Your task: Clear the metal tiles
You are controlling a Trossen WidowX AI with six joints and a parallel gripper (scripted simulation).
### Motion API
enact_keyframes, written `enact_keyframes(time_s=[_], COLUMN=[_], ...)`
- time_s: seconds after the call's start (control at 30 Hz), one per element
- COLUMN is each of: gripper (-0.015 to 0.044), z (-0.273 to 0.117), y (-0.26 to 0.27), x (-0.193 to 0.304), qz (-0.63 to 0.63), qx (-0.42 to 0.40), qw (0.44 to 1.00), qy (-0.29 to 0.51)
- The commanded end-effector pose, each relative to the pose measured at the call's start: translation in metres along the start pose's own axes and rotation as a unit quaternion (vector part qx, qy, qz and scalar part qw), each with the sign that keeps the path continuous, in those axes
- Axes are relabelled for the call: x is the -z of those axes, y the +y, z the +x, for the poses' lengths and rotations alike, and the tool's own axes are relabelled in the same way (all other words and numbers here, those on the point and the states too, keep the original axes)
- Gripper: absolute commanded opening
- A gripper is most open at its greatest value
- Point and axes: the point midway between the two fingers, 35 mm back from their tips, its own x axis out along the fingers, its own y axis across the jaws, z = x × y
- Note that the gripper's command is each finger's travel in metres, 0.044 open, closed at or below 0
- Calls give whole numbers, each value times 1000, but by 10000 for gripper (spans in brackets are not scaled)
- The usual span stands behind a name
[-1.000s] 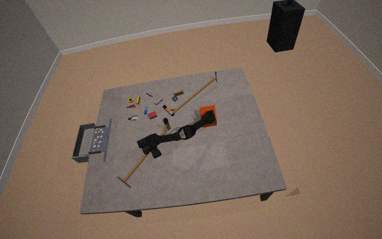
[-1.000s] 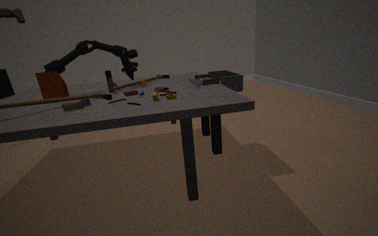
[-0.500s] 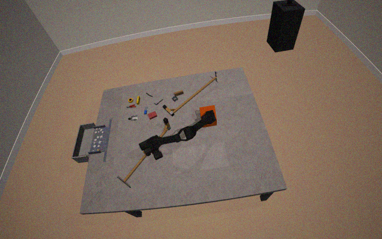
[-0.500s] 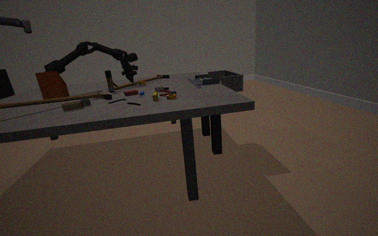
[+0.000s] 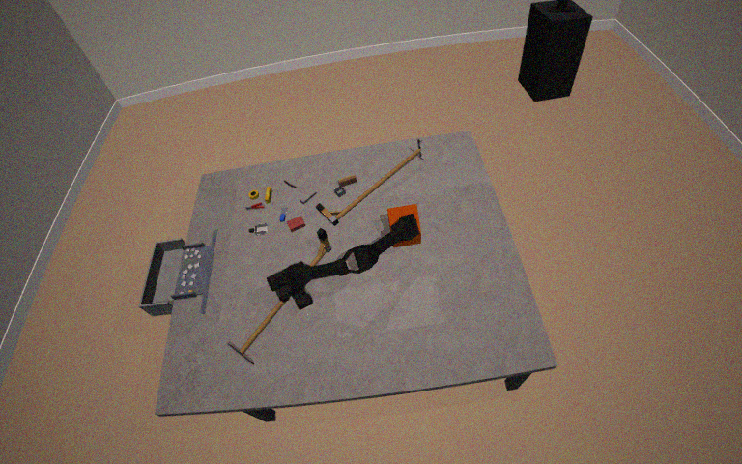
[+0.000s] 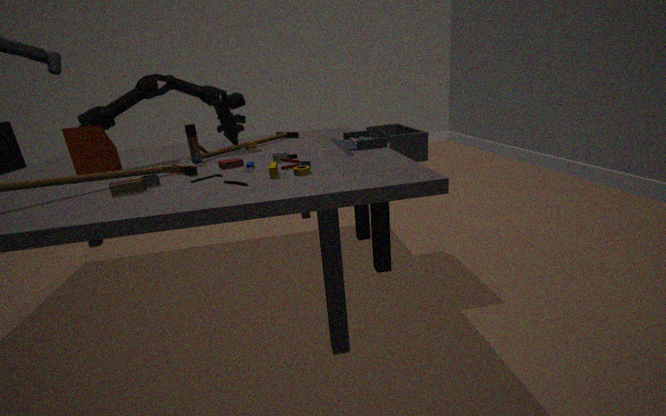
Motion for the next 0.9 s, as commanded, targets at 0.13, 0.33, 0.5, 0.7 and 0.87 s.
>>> enact_keyframes(time_s=[0.13,0.33,0.5,0.7,0.87], gripper=[0,0,0,0,0], z=[3,4,4,5,6], y=[-8,-13,-17,-22,-27], x=[-2,-5,-8,-11,-13], qz=[1,0,0,0,-1], qx=[-1,-1,-1,0,0], qw=[1000,1000,1000,1000,1000], qy=[3,2,2,2,2])
